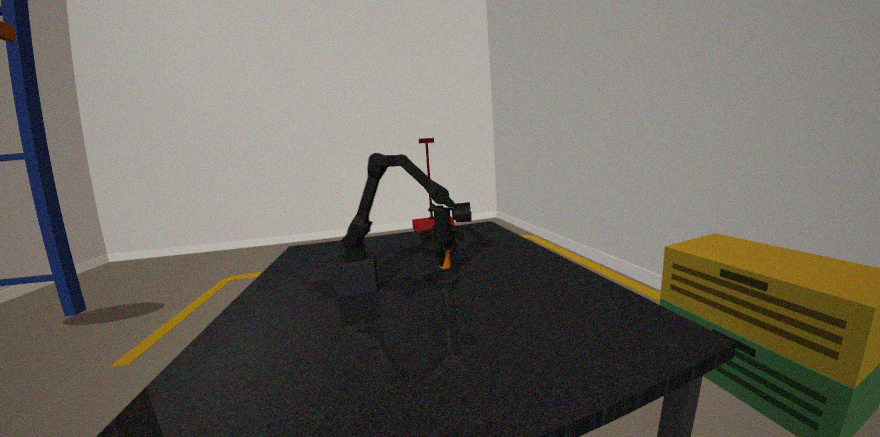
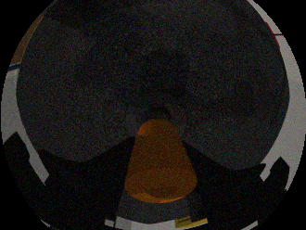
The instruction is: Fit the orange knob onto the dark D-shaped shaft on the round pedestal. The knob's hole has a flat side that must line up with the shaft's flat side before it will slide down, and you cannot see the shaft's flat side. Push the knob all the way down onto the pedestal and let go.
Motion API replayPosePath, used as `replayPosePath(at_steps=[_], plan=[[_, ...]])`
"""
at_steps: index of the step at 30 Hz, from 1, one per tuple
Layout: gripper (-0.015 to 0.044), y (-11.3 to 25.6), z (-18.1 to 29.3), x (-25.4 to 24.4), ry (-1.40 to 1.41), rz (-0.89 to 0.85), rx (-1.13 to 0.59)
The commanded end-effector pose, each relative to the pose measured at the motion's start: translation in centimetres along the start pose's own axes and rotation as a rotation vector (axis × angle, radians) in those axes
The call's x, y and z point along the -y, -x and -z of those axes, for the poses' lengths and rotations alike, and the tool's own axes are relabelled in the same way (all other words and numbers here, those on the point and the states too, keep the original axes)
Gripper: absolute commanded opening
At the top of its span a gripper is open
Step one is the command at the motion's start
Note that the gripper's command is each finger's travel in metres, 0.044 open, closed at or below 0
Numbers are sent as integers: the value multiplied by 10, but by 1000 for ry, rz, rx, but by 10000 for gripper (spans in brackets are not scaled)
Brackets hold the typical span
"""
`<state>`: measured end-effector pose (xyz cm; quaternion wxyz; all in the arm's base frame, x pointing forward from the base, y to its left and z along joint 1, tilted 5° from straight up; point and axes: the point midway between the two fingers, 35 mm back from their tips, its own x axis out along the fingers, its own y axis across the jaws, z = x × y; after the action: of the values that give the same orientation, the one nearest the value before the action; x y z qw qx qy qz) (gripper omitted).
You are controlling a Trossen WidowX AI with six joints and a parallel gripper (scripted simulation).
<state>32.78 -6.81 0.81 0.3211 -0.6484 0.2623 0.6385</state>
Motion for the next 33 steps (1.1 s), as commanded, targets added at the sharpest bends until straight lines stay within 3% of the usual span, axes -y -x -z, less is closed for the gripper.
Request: replayPosePath(at_steps=[1,7,33], plan=[[0,3,1,1,29,4,-4],[0,3,2,2,213,3,-4],[0,-2,1,1,213,3,-4]])
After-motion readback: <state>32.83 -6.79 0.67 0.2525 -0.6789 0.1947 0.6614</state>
